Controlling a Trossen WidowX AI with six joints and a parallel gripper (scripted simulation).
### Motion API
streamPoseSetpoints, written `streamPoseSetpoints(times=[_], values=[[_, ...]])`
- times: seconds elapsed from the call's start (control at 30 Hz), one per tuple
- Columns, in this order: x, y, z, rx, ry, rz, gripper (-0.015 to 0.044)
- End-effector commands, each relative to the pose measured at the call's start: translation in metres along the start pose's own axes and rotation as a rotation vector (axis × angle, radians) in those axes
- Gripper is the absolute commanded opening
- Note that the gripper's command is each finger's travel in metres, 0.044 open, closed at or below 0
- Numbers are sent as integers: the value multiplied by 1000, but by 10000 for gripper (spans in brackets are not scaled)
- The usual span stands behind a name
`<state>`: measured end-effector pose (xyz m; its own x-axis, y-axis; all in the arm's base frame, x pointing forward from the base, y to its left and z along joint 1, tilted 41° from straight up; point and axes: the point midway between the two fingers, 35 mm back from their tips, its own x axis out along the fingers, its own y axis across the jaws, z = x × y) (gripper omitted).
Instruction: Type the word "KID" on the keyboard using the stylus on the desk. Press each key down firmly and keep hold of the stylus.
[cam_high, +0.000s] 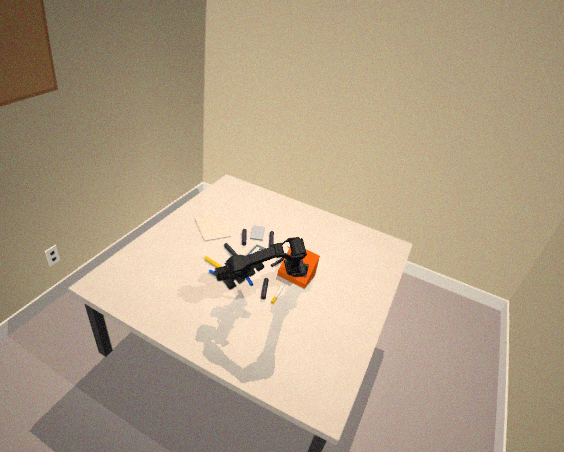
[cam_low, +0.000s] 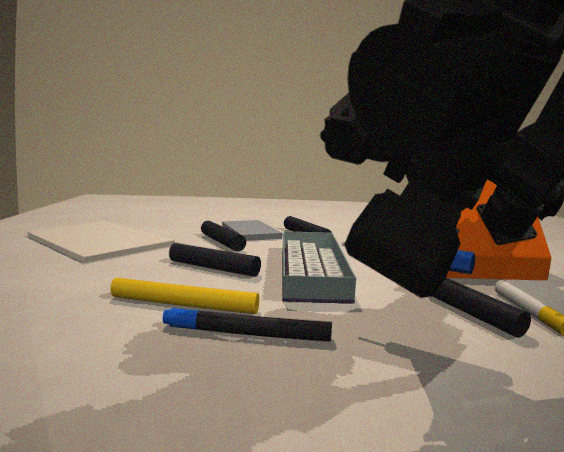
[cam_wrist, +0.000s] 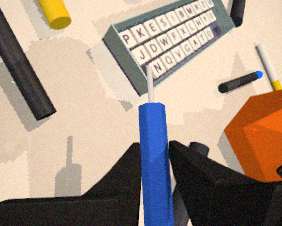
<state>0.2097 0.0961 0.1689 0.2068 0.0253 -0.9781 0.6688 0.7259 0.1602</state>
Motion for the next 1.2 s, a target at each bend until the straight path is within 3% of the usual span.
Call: streamPoseSetpoints(times=[0.0, 1.17], values=[[1, 0, 7, -110, -14, -21, 0], [15, -13, 68, -1171, 50, -237, 0]])
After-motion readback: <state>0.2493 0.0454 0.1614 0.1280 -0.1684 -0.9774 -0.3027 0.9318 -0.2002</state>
